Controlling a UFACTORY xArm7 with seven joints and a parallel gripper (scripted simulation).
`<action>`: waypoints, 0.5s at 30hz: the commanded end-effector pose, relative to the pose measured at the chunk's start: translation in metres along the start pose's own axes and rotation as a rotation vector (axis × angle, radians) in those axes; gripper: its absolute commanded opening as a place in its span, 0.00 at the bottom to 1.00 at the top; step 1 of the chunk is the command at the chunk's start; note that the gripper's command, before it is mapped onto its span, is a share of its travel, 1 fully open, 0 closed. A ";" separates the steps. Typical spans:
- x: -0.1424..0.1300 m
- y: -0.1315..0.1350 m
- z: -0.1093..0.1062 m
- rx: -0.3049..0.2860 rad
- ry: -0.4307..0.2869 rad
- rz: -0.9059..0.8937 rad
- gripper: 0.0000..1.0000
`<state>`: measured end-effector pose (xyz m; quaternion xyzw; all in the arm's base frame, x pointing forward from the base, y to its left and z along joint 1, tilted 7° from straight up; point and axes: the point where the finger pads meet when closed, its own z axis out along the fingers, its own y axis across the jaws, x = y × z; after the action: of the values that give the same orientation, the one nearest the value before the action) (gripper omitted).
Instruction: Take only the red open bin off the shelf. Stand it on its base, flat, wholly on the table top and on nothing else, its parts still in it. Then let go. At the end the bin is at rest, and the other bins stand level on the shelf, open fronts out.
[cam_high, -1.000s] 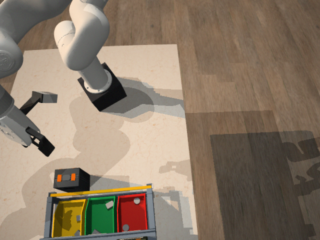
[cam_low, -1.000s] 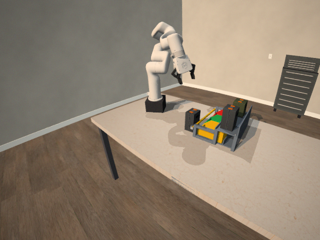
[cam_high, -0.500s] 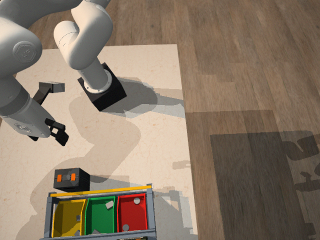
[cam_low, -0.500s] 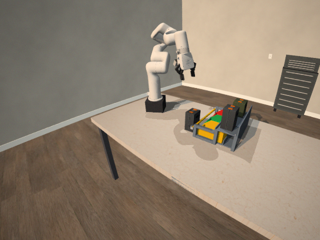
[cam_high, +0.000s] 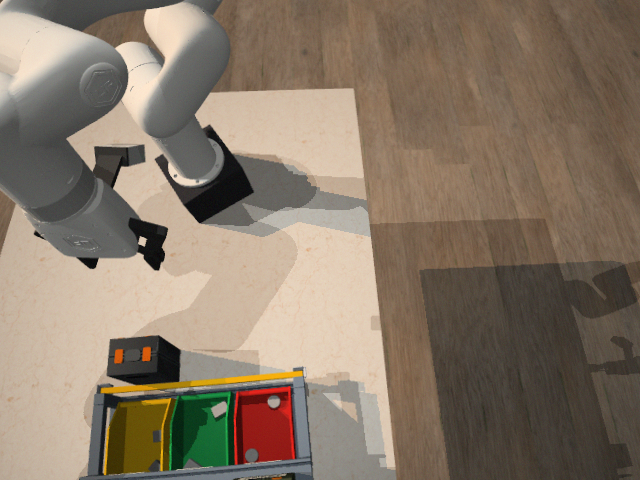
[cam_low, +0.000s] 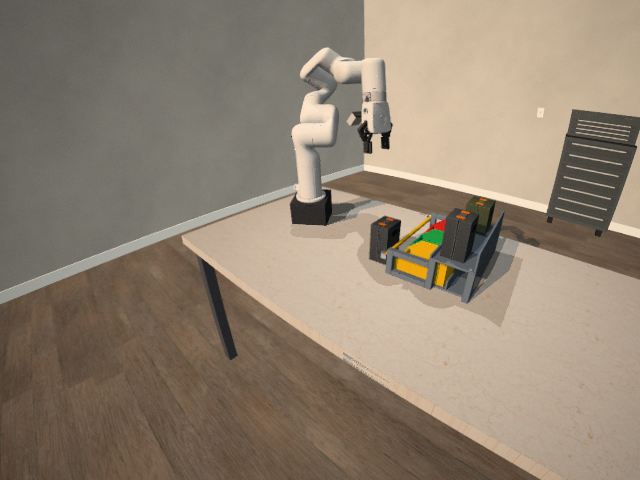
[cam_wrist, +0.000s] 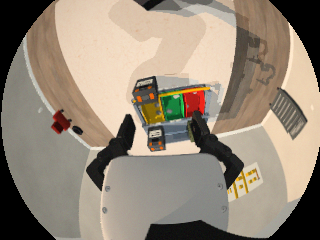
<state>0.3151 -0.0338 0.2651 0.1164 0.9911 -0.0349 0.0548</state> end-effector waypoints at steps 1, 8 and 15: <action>0.011 0.018 -0.008 0.040 0.041 -0.079 1.00; 0.011 0.018 -0.008 0.040 0.041 -0.079 1.00; 0.038 0.061 -0.023 0.040 0.042 -0.080 1.00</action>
<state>0.3011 0.0039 0.2717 0.0809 0.9949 -0.0529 0.0287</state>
